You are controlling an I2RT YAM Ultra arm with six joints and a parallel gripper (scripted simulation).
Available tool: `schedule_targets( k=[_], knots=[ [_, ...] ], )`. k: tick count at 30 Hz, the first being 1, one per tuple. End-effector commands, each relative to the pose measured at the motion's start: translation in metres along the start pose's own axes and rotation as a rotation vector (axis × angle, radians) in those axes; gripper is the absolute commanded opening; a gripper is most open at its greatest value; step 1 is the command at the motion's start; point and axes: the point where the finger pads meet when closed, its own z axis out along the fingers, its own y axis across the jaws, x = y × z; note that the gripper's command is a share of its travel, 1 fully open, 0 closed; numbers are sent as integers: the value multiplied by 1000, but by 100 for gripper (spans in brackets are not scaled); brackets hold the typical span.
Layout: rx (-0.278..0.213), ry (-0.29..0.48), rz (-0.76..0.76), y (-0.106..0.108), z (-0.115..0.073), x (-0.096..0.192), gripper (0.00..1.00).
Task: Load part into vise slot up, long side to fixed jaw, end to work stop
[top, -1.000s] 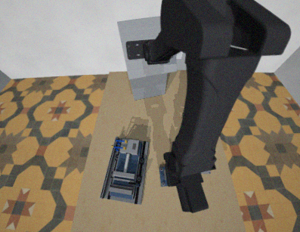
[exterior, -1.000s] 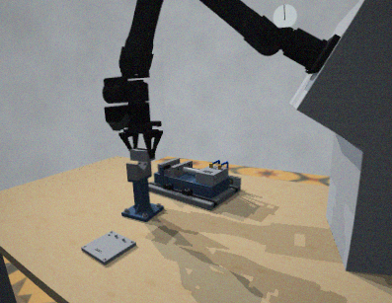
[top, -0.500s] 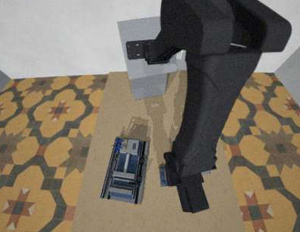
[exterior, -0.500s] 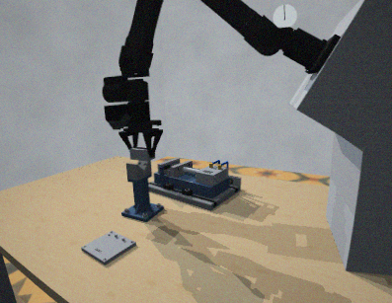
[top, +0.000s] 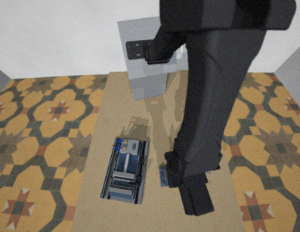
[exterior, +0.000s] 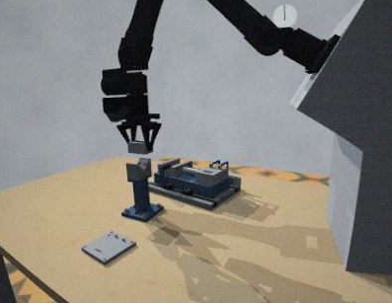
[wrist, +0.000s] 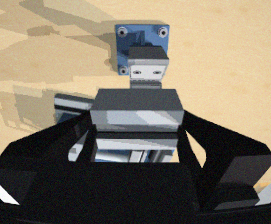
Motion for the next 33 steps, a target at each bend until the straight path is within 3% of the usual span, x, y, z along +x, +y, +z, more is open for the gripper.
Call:
schedule_targets(
  k=[1, 13, 33],
  knots=[
    [11, -2, 6, -4, -15, 2, 0],
    [32, -3, -1, -12, -38, 1, 0],
    [32, -3, -2, -12, -49, 1, 0]
  ],
)
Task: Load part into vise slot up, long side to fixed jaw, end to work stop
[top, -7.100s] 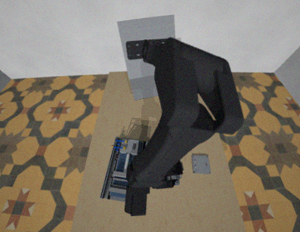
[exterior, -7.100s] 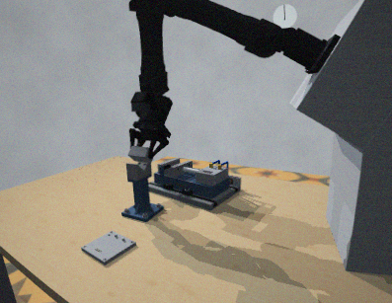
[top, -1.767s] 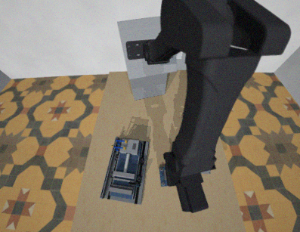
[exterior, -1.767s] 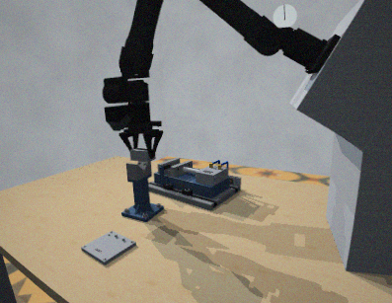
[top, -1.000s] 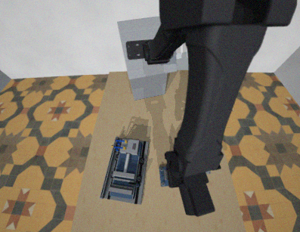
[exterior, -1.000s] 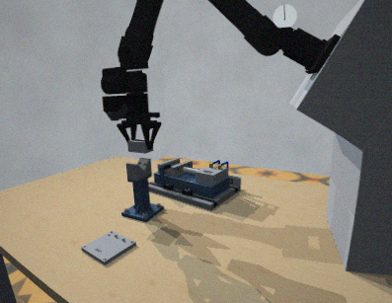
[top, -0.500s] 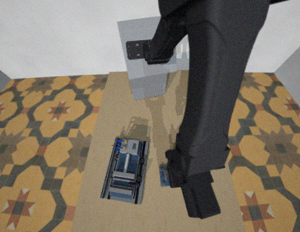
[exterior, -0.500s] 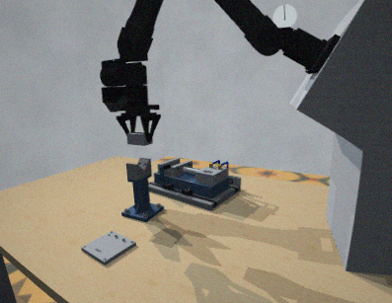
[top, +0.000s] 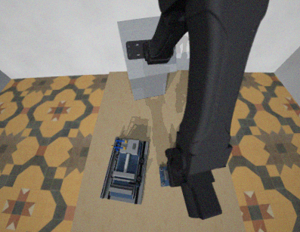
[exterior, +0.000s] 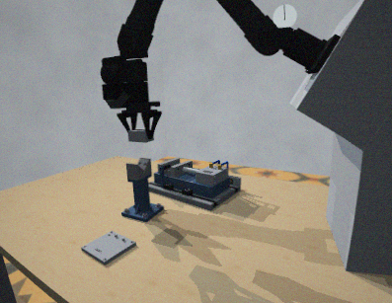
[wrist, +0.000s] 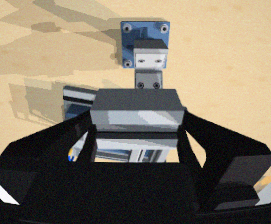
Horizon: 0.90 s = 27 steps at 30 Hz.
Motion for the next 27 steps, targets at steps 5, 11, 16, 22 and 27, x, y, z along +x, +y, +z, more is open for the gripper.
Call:
schedule_targets(
  k=[5, 11, 16, 22, 27],
  knots=[
    [43, -8, -5, -15, -17, 0, 0],
    [37, -8, 16, -15, -15, 1, 0],
    [16, -5, 30, -11, -7, 3, 0],
    [8, -4, 80, -12, -4, 9, 0],
    [-6, -1, 151, -12, 2, 18, 0]
  ],
)
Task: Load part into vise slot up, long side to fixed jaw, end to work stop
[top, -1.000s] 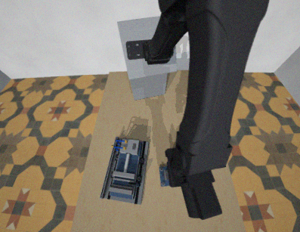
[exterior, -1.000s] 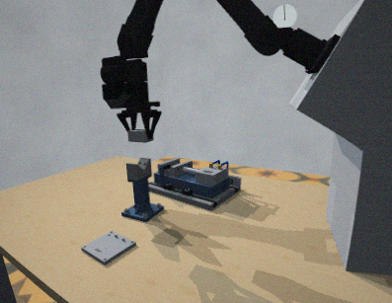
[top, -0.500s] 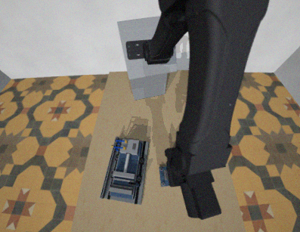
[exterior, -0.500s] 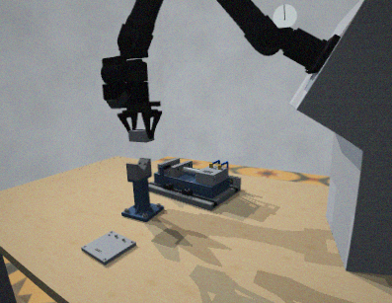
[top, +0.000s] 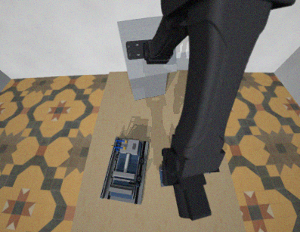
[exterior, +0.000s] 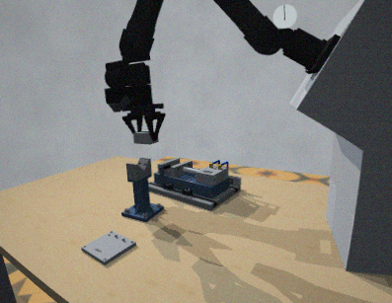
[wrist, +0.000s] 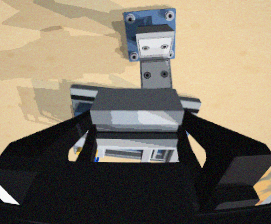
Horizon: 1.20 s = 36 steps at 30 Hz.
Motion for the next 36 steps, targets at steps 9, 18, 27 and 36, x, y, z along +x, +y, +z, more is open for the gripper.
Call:
schedule_targets(
  k=[9, 18, 27, 36],
  knots=[
    [13, -13, 201, -22, -2, 17, 0],
    [-2, -9, 454, -31, 5, 48, 0],
    [-10, -6, 686, -37, 8, 78, 0],
    [-11, -7, 999, -44, 8, 122, 0]
  ],
)
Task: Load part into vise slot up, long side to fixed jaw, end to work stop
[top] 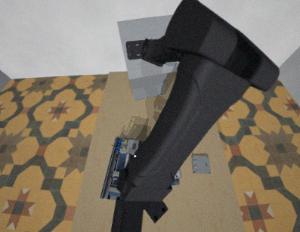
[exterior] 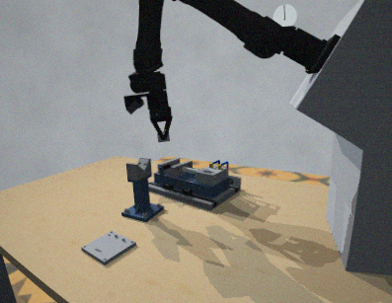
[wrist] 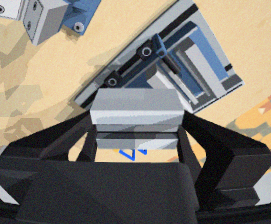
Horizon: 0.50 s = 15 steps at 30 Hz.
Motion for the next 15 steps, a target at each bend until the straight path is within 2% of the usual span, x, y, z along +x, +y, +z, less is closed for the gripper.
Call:
schedule_targets(
  k=[1, 4, 15],
  knots=[
    [-12, -35, 172, -18, -9, -3, 0],
    [-13, -36, 205, -22, -10, 0, 0],
    [-14, -51, 533, -61, -16, 28, 0]
  ],
)
